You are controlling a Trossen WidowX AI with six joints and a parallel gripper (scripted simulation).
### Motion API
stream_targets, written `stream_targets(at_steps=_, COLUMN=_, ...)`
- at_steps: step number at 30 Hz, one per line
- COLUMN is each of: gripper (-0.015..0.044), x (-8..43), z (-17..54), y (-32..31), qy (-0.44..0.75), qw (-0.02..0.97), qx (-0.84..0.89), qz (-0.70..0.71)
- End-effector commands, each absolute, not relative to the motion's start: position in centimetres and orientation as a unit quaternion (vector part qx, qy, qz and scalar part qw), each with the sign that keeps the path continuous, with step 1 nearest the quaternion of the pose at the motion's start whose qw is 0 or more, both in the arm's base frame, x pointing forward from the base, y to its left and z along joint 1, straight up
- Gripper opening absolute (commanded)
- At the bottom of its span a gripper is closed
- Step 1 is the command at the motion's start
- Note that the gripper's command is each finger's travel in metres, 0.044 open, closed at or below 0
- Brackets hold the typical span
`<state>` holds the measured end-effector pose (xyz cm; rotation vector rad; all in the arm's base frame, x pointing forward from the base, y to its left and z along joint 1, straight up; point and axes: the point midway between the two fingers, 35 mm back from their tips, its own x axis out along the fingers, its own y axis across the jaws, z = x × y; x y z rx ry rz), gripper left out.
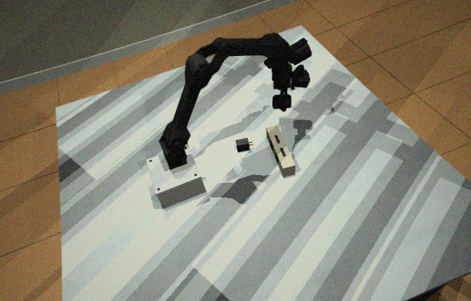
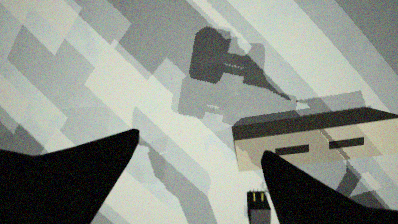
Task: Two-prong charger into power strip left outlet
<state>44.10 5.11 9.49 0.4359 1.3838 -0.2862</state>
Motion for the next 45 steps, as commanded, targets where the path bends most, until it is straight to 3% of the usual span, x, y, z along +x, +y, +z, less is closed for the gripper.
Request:
stream_targets(at_steps=1, gripper=0.044, x=43.3, z=9.3, y=5.0, qy=0.633, qw=0.74, qx=0.19, qz=-0.126)
stream_targets(at_steps=45, gripper=0.044, x=32.6, z=4.1, y=3.5, qy=0.69, qw=0.709, qx=0.114, qz=-0.089)
